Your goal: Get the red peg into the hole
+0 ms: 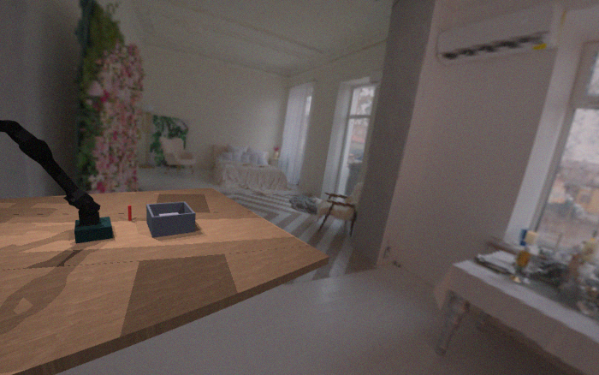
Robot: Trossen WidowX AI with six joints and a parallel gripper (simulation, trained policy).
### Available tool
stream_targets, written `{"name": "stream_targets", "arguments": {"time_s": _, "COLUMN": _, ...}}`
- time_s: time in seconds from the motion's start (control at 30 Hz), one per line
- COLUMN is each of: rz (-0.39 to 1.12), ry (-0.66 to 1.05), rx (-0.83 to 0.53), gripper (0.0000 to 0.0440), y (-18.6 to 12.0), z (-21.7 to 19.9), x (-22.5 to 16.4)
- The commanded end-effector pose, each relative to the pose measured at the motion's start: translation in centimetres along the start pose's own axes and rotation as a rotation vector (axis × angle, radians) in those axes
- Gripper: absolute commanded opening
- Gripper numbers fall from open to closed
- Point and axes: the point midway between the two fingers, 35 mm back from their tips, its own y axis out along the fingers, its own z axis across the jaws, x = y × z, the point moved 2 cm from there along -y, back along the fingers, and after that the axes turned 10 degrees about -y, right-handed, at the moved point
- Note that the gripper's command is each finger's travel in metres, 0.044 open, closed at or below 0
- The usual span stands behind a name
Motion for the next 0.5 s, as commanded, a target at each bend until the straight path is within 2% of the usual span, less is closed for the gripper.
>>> {"name": "stream_targets", "arguments": {"time_s": 0.0, "rz": -0.008, "ry": -0.006, "rx": -0.01, "gripper": 0.0416, "y": -0.1, "z": -0.7, "x": 0.1}}
{"name": "stream_targets", "arguments": {"time_s": 0.07, "rz": -0.025, "ry": -0.009, "rx": -0.039, "gripper": 0.044, "y": -0.1, "z": -2.6, "x": 0.2}}
{"name": "stream_targets", "arguments": {"time_s": 0.27, "rz": -0.11, "ry": 0.039, "rx": -0.185, "gripper": 0.044, "y": -0.6, "z": -12.1, "x": -1.7}}
{"name": "stream_targets", "arguments": {"time_s": 0.47, "rz": -0.183, "ry": 0.067, "rx": -0.381, "gripper": 0.044, "y": -2.7, "z": -22.0, "x": -5.8}}
